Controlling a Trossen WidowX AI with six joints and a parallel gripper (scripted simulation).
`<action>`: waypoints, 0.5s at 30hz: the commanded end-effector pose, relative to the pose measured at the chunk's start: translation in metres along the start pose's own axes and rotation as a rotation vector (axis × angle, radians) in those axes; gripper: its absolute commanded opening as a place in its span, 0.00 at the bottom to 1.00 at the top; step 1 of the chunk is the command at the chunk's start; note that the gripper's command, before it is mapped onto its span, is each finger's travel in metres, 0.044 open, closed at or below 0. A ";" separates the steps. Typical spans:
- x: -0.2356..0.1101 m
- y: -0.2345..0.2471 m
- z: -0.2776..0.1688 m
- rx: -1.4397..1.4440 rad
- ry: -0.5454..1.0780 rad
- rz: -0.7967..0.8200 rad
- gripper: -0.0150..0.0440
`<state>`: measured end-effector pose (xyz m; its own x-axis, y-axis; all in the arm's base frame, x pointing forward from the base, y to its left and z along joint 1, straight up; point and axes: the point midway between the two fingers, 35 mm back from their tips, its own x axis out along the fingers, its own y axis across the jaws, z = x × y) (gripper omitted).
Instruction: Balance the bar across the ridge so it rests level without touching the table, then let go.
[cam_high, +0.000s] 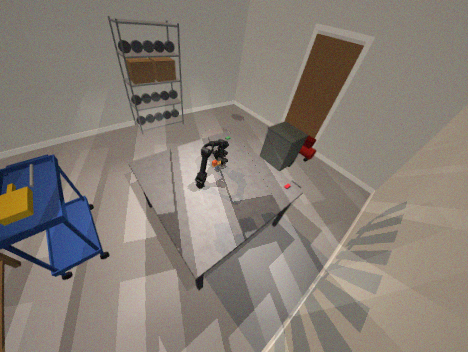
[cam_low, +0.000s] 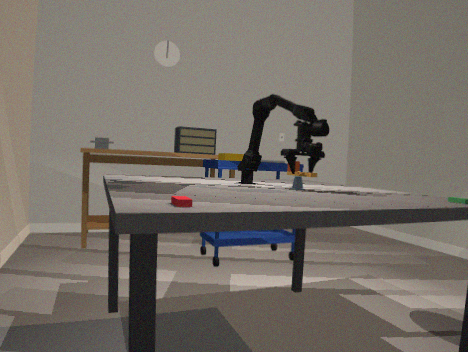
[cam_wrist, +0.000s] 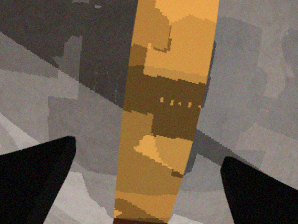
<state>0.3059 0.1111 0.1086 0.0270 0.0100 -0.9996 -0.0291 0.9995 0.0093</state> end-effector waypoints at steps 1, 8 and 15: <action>0.000 0.000 0.000 0.000 0.000 0.000 1.00; -0.062 0.001 0.004 0.000 0.000 0.000 1.00; -0.100 0.000 -0.001 0.000 0.000 0.000 1.00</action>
<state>0.3039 0.1103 0.2064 0.0416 0.0148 -0.9990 -0.0293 0.9995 0.0136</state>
